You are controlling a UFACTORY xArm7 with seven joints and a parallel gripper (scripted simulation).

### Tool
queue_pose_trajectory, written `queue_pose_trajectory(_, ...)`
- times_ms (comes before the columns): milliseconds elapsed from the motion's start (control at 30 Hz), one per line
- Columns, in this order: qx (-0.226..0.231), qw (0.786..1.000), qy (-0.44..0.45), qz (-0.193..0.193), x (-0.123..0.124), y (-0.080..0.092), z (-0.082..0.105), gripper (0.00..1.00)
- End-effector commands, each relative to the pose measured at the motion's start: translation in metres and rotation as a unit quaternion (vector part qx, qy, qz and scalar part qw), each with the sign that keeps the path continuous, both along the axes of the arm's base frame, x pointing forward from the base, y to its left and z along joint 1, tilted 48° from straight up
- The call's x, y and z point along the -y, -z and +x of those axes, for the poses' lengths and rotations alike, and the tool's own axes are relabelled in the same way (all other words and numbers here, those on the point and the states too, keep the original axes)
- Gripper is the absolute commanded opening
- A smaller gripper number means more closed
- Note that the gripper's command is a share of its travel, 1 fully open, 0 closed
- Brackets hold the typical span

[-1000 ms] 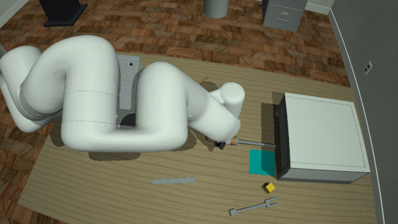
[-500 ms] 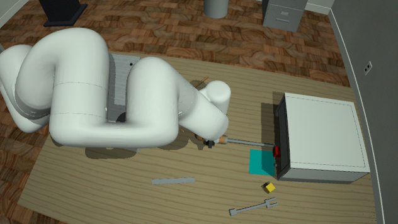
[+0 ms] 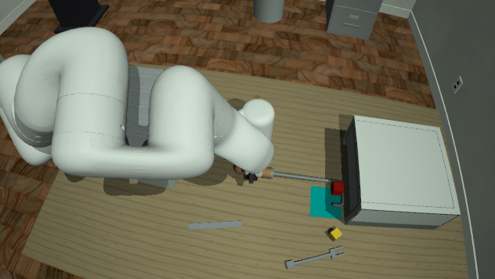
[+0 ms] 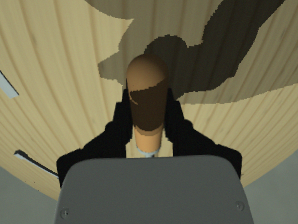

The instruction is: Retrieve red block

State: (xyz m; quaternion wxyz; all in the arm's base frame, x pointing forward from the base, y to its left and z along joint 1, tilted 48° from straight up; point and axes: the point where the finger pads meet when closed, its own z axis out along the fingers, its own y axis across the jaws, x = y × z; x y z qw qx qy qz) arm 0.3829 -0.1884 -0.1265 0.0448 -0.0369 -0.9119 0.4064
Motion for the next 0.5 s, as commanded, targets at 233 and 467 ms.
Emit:
queue_pose_trajectory(233, 0.001, 1.0, -0.002, 0.001, -0.0028, -0.0007, -0.0087, 0.0)
queue_pose_trajectory(467, 0.001, 1.0, -0.002, 0.001, -0.0031, -0.0009, -0.0115, 0.0)
